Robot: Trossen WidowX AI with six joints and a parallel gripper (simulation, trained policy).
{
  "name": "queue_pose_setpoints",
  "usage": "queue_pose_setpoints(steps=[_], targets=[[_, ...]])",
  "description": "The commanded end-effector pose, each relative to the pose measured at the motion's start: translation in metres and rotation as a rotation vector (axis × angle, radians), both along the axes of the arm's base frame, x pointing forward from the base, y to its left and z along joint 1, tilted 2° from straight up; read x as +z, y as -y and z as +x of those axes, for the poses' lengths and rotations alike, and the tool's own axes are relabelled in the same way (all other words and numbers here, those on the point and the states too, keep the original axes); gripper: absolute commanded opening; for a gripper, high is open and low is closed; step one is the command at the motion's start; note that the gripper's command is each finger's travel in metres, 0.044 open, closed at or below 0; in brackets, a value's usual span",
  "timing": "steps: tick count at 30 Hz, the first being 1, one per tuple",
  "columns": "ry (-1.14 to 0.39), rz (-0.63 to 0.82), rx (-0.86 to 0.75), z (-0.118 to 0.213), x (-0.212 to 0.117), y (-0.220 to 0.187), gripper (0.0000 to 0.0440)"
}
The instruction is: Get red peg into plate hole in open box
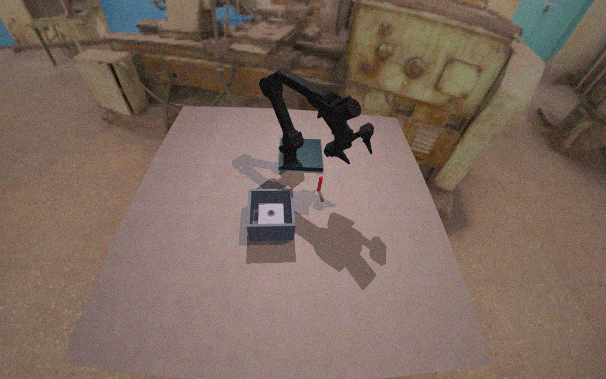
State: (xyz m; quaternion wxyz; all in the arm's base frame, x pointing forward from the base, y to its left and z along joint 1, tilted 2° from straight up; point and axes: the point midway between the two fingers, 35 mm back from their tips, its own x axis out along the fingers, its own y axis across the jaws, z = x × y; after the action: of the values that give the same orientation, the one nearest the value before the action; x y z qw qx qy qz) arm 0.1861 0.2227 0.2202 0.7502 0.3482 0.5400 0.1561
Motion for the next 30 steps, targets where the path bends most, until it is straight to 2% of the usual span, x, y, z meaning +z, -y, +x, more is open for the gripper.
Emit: queue_pose_setpoints(steps=[1,18,30], targets=[[-0.056,-0.077,-0.076,0.006,-0.015,0.017,0.0440],[-0.375,-0.384,-0.393,-0.006,-0.085,0.090,0.0440],[-0.468,-0.435,-0.545,-0.010,-0.144,0.104,0.0440]])
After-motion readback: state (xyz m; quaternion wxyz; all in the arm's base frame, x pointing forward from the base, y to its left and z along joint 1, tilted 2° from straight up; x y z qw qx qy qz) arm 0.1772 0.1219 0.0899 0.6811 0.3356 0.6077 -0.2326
